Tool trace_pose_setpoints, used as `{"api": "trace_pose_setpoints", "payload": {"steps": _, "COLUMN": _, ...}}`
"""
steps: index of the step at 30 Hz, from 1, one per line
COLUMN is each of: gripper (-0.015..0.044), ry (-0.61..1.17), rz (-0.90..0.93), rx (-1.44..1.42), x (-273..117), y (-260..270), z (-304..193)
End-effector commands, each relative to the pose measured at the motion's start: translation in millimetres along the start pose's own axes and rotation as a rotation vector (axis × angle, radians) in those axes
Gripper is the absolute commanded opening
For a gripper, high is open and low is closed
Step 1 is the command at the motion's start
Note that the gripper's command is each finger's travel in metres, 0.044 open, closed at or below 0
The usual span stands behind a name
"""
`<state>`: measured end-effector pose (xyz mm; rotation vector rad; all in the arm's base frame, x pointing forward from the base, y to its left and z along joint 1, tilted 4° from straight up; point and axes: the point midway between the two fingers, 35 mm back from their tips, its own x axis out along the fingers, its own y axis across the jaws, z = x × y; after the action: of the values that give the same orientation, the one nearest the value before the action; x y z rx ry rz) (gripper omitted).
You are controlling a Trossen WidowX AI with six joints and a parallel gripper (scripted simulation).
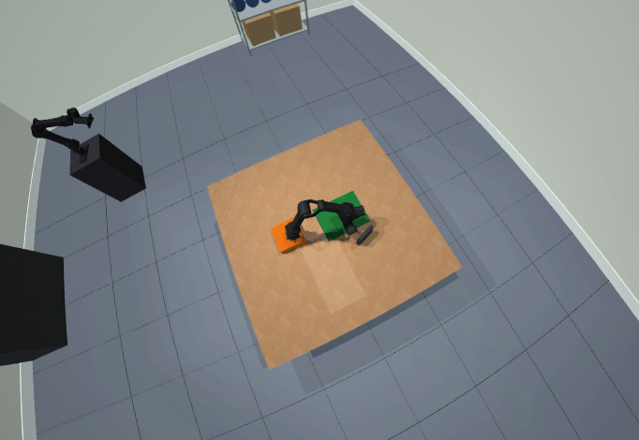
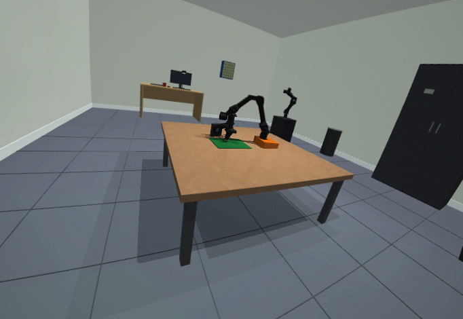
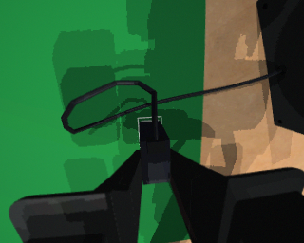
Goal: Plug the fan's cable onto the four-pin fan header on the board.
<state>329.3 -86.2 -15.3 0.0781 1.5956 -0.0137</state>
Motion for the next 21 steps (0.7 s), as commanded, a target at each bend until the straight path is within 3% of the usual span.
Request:
{"api": "trace_pose_setpoints", "payload": {"steps": 1, "gripper": 0.0, "ry": 0.004, "rz": -0.006, "rx": -0.003, "x": 4.0, "y": -1.1, "z": -1.1}}
{"api": "trace_pose_setpoints", "payload": {"steps": 11, "gripper": 0.026, "ry": 0.0, "rz": 0.0, "rx": 0.0, "x": 0.6, "y": 0.0, "z": 0.0}}
{"api": "trace_pose_setpoints", "payload": {"steps": 14, "gripper": 0.026, "ry": 0.0, "rz": 0.0, "rx": 0.0, "x": -2.4, "y": 0.0, "z": 0.3}}
{"api": "trace_pose_setpoints", "payload": {"steps": 18, "gripper": 0.026, "ry": 0.003, "rz": -0.006, "rx": -0.003, "x": -51.2, "y": 0.3, "z": 0.5}}
{"api": "trace_pose_setpoints", "payload": {"steps": 21, "gripper": 0.026, "ry": 0.004, "rz": -0.006, "rx": -0.003, "x": -54.3, "y": 0.4, "z": 0.3}}
